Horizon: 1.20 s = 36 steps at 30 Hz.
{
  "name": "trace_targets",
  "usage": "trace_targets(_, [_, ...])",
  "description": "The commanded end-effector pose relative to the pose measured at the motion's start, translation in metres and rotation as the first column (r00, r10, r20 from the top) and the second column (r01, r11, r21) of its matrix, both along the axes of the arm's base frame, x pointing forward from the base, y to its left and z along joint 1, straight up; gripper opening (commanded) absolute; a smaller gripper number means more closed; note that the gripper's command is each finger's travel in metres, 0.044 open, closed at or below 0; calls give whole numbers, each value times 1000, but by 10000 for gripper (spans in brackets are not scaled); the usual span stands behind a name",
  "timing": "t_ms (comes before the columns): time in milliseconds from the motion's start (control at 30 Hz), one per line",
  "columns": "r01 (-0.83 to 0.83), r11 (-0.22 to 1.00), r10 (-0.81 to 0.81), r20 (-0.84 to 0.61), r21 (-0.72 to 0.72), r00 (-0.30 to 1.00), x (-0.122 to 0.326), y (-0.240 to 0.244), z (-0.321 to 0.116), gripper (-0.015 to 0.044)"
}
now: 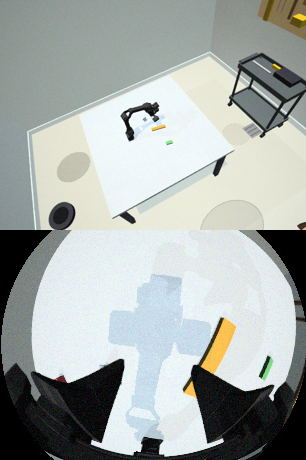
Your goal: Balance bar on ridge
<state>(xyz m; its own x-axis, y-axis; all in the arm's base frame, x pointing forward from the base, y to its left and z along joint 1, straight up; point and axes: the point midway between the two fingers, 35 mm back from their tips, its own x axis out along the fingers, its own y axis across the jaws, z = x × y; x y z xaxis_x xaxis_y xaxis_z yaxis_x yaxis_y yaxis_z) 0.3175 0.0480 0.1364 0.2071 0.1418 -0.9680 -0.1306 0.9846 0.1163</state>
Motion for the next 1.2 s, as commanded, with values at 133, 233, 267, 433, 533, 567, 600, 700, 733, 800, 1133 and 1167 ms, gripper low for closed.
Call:
trace_targets(133, [179, 981, -186, -104, -71, 977, -8, -47, -11, 315])
trace_targets(233, [235, 967, -247, -136, -96, 959, -13, -63, -14, 315])
trace_targets(267, [253, 962, -267, -146, -105, 953, -15, -68, -15, 315])
trace_targets(433, [309, 941, -331, -180, -136, 926, -21, -84, -18, 315])
trace_targets(533, [309, 941, -331, -180, -136, 926, -21, -84, -19, 315])
trace_targets(567, [309, 941, -331, -180, -136, 926, -21, -84, -22, 315])
trace_targets(600, [309, 941, -331, -180, -136, 926, -20, -84, -25, 315])
trace_targets(700, [309, 941, -331, -180, -136, 926, -19, -84, -41, 315])
trace_targets(733, [309, 941, -331, -180, -136, 926, -19, -84, -47, 315])
trace_targets(800, [309, 941, -331, -180, -136, 926, -20, -84, -59, 315])
trace_targets(1133, [309, 941, -331, -180, -136, 926, -20, -84, -67, 315])
trace_targets(1167, [309, 941, -331, -180, -136, 926, -20, -84, -68, 315])
